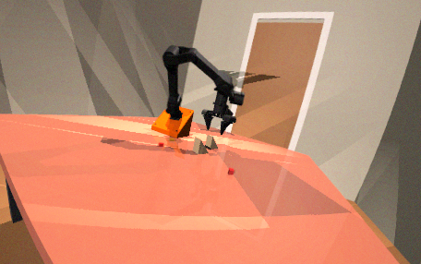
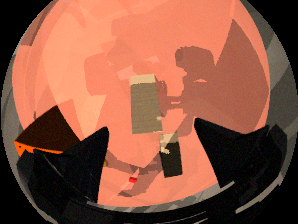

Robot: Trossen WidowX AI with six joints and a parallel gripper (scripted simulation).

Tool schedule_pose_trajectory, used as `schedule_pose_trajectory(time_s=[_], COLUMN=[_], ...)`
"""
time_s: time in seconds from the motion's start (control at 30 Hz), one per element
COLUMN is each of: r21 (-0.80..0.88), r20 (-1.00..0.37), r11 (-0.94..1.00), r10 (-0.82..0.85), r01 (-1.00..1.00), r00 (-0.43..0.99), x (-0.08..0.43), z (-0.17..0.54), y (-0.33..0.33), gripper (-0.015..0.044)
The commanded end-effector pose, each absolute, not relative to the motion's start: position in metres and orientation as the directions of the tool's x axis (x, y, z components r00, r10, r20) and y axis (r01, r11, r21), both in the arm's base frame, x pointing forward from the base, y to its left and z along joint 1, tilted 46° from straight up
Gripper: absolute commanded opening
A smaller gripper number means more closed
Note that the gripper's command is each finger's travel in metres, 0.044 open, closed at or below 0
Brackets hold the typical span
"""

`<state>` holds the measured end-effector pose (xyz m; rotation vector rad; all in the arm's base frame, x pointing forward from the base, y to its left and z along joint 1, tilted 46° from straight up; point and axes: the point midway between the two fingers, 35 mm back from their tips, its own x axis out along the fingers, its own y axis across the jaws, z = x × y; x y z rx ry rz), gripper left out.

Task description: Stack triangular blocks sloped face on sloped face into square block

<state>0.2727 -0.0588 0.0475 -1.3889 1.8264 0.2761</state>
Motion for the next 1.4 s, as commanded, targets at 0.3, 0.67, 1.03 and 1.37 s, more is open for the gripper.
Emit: schedule_pose_trajectory(time_s=[0.3,0.67,1.03,1.37], r21=[-0.279,-0.28,-0.28,-0.281], r20=[-0.7,-0.699,-0.697,-0.694], r11=[0.366,0.368,0.366,0.365], r10=[-0.71,-0.711,-0.713,-0.716], r01=[-0.888,-0.887,-0.887,-0.888], r00=[-0.073,-0.074,-0.074,-0.075], x=[0.272,0.27,0.267,0.264], z=[0.03,0.017,0.004,-0.006], y=[-0.073,-0.086,-0.098,-0.11], gripper=[0.044,0.044,0.044,0.044])
